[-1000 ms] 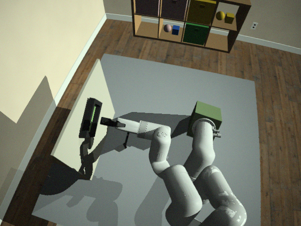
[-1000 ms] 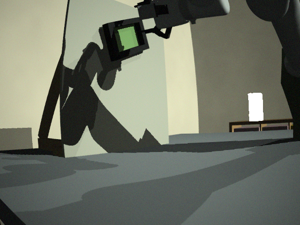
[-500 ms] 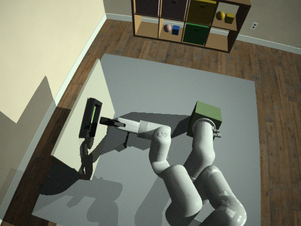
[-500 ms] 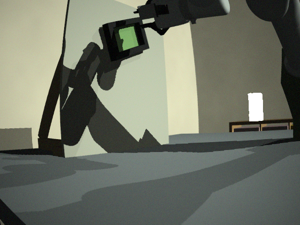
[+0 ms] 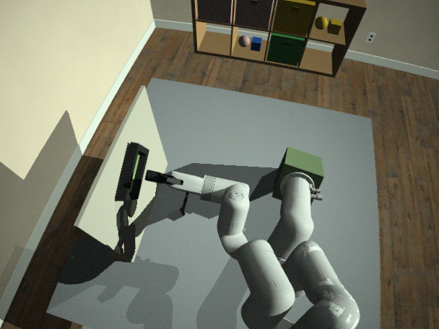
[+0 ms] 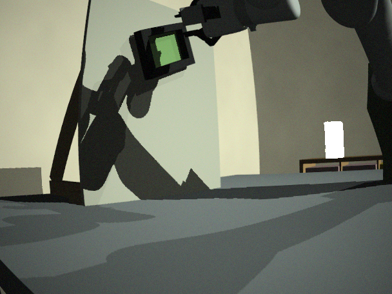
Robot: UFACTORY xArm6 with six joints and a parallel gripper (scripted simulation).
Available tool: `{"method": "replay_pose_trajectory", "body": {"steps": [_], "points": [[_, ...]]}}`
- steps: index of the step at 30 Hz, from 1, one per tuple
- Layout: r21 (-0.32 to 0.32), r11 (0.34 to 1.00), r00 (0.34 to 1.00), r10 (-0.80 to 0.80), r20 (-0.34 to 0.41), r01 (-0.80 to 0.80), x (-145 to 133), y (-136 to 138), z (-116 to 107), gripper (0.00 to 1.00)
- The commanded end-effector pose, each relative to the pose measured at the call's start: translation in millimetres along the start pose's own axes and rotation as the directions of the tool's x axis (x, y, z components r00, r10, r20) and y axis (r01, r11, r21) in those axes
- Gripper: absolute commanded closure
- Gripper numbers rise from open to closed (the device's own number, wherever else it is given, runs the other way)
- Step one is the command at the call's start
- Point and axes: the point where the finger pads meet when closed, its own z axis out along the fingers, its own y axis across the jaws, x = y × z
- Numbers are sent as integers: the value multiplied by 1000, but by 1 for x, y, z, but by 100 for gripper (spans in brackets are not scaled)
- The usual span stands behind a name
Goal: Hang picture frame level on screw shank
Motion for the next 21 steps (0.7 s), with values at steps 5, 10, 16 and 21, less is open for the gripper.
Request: {"method": "replay_pose_trajectory", "body": {"steps": [5,10,16,21], "points": [[-2,1000,1000,0,0,0,0,1,1,50],[-2,1000,1000,0,0,0,0,1,1,50],[-2,1000,1000,0,-1,0,0,2,1,50],[-2,1000,1000,0,-1,0,0,3,1,50]]}}
